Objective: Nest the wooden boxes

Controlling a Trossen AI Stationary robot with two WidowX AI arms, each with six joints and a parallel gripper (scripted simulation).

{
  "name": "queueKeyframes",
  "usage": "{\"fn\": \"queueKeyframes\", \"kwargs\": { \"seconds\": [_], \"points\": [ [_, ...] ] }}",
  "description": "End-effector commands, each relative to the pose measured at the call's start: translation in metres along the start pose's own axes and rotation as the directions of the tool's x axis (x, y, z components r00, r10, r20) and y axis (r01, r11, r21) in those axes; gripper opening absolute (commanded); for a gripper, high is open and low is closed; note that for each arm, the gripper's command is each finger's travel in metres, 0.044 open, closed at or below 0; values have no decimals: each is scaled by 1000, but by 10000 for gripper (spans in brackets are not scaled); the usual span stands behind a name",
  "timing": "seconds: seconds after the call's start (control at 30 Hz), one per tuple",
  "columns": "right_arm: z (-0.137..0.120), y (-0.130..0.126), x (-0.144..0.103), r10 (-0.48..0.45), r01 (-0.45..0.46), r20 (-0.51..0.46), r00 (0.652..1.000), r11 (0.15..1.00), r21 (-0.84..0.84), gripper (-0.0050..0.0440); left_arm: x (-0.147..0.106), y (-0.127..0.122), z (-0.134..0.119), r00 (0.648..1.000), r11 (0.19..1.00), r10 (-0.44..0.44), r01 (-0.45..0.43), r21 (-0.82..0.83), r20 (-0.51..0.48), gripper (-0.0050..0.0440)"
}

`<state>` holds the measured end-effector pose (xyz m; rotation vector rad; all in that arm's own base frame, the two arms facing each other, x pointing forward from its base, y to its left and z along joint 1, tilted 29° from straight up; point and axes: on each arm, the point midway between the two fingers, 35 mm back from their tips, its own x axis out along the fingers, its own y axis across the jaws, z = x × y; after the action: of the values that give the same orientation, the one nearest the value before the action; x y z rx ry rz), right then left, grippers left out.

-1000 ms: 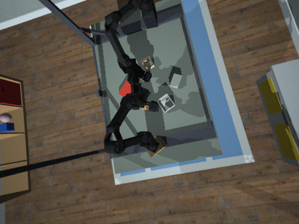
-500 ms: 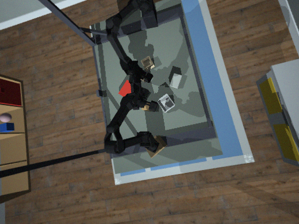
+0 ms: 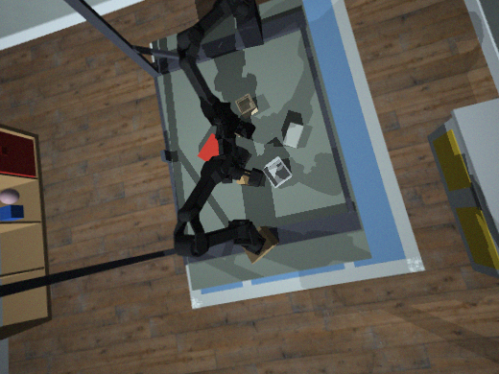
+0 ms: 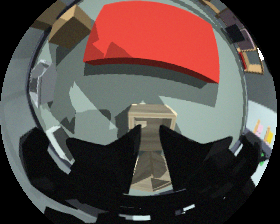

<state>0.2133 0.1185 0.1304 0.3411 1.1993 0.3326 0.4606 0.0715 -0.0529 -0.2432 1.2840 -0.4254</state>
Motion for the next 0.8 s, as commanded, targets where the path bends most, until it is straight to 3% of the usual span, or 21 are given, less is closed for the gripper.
{"fn": "queueKeyframes", "kwargs": {
  "seconds": [0.0,0.5,0.77],
  "points": [
    [3,3,-4,8,-7,18,1000,1000,-6,400,-10,-1,9,1000,1000,13,-13,12,26,192],
    [3,3,-4,8,-7,18,1000,1000,-6,400,-10,-1,9,1000,1000,13,-13,12,26,192],
    [3,3,-4,8,-7,18,1000,1000,-6,400,-64,-1,14,999,999,23,-24,25,46,192]
  ]
}}
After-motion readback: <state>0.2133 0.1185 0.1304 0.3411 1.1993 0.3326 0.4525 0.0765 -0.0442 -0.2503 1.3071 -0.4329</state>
